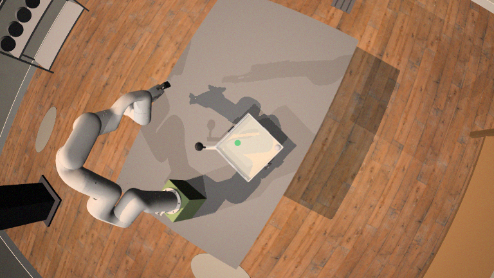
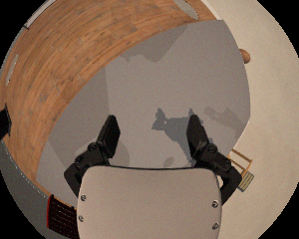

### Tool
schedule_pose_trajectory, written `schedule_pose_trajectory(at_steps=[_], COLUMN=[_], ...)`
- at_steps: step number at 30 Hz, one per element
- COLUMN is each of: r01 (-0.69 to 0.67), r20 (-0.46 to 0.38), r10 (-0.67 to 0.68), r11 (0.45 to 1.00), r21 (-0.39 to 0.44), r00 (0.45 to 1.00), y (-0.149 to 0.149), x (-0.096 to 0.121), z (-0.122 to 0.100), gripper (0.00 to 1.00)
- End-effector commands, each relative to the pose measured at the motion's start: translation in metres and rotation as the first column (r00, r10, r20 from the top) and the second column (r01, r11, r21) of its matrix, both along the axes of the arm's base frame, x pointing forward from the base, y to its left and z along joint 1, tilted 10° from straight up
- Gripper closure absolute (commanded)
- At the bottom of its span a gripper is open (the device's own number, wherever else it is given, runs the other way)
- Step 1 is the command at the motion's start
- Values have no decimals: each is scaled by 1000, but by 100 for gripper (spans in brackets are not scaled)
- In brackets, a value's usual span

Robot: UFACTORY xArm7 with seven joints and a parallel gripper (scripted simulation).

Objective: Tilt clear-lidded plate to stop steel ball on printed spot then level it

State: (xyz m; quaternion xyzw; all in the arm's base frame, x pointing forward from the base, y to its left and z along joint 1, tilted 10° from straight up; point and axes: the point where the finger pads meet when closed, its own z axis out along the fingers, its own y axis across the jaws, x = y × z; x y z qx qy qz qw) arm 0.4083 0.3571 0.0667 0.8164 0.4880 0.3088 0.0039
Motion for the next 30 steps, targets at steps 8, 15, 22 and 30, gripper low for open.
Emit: schedule_pose_trajectory(at_steps=[8, 15, 22, 30], r01=[39, 52, 95, 108], r20=[-56, -78, -157, -181], r10=[-38, -51, -93, -106], r11=[999, 999, 995, 994], r21=[11, 11, 6, 3], r00=[998, 996, 983, 978], y=[-58, -75, -127, -142], x=[13, 13, 7, 4], z=[-3, -4, -9, -11], gripper=[0, 0, 0, 0])
